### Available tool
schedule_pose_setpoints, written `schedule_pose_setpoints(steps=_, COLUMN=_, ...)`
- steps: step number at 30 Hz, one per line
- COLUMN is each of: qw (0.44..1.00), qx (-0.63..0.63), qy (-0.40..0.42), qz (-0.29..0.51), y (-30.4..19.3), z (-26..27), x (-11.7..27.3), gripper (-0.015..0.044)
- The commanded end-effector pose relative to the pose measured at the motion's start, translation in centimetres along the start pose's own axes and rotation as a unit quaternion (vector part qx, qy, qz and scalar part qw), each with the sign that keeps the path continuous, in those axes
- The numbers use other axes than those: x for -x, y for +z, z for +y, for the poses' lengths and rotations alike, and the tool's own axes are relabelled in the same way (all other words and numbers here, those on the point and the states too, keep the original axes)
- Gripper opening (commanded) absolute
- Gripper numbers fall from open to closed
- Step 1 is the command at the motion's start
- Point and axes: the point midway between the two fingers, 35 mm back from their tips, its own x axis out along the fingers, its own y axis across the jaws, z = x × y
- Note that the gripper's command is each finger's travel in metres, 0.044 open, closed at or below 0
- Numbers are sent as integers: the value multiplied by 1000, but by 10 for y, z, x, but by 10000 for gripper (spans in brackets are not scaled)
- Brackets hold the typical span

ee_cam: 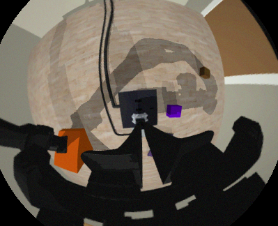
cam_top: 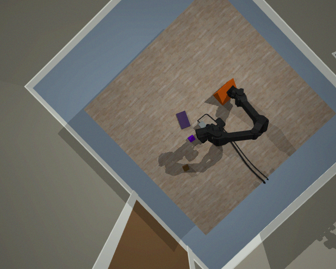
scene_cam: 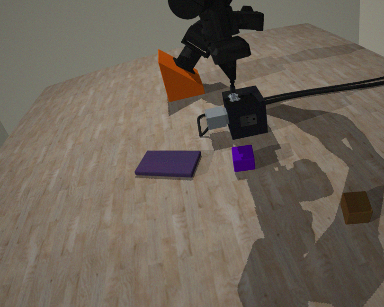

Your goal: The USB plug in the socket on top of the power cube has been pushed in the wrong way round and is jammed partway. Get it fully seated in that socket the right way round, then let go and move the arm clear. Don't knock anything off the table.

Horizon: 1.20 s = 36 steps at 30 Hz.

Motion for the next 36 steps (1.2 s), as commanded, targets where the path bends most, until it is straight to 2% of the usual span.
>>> schedule_pose_setpoints(steps=1, qw=1000, qx=-2, qy=-2, qz=-2, y=1, z=-1, x=0, gripper=0)
schedule_pose_setpoints(steps=36, qw=1000, qx=-2, qy=-2, qz=-2, y=0, z=-1, x=-5, gripper=0)
